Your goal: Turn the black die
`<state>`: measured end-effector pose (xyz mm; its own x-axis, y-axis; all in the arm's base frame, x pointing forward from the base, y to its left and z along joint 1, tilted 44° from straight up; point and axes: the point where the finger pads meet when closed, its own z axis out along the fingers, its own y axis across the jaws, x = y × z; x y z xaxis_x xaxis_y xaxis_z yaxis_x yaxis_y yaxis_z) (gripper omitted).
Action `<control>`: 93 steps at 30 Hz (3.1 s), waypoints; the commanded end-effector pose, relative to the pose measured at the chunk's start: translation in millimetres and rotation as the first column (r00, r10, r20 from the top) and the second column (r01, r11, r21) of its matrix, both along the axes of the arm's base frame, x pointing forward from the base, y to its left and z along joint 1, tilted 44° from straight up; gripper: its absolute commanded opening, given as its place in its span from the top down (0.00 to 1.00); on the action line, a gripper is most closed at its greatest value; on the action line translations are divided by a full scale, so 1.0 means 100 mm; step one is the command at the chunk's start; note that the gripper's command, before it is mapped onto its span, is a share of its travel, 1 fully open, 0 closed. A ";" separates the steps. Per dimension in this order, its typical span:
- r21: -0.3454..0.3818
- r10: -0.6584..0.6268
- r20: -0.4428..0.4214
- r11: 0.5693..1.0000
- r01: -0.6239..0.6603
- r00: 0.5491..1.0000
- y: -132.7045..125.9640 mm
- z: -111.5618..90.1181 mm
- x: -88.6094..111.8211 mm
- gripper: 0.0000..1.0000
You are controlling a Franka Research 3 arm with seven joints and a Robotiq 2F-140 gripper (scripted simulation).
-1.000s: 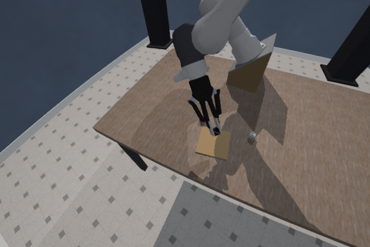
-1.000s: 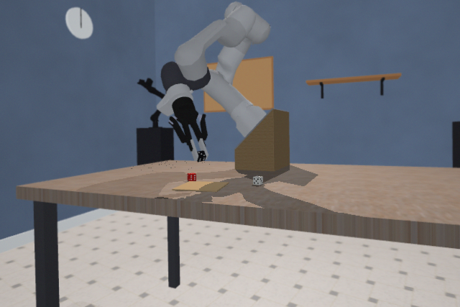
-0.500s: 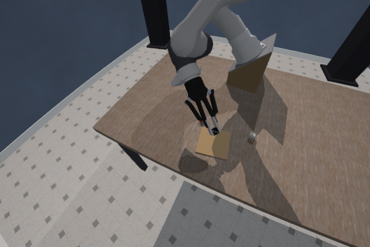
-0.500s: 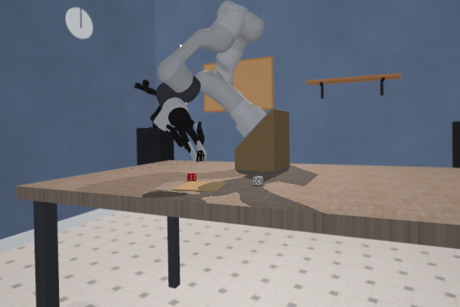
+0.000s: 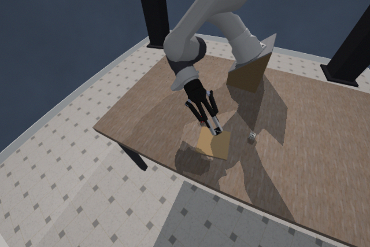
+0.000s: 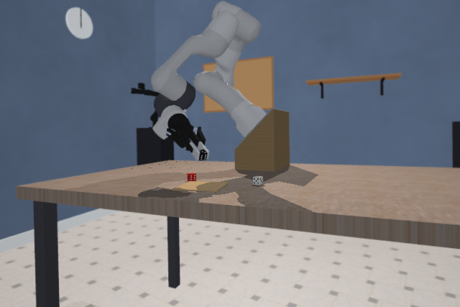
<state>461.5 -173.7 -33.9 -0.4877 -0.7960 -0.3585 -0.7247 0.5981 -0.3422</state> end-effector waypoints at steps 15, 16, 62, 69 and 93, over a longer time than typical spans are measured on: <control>-0.009 0.051 0.009 0.999 -0.051 0.999 -0.21 -0.27 -0.04 0.87; -0.009 0.051 0.009 0.999 -0.051 0.999 -0.23 -0.30 -0.05 0.87; -0.009 0.051 0.009 0.999 -0.051 0.999 -0.43 -0.51 -0.09 0.87; -0.009 0.051 0.009 0.999 -0.051 0.999 -0.43 -0.51 -0.09 0.87; -0.009 0.051 0.009 0.999 -0.051 0.999 -0.50 -0.58 -0.11 0.87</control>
<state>449.8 -223.3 -91.6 -0.4499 -0.8194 -0.3552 -0.7486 0.5629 -0.3504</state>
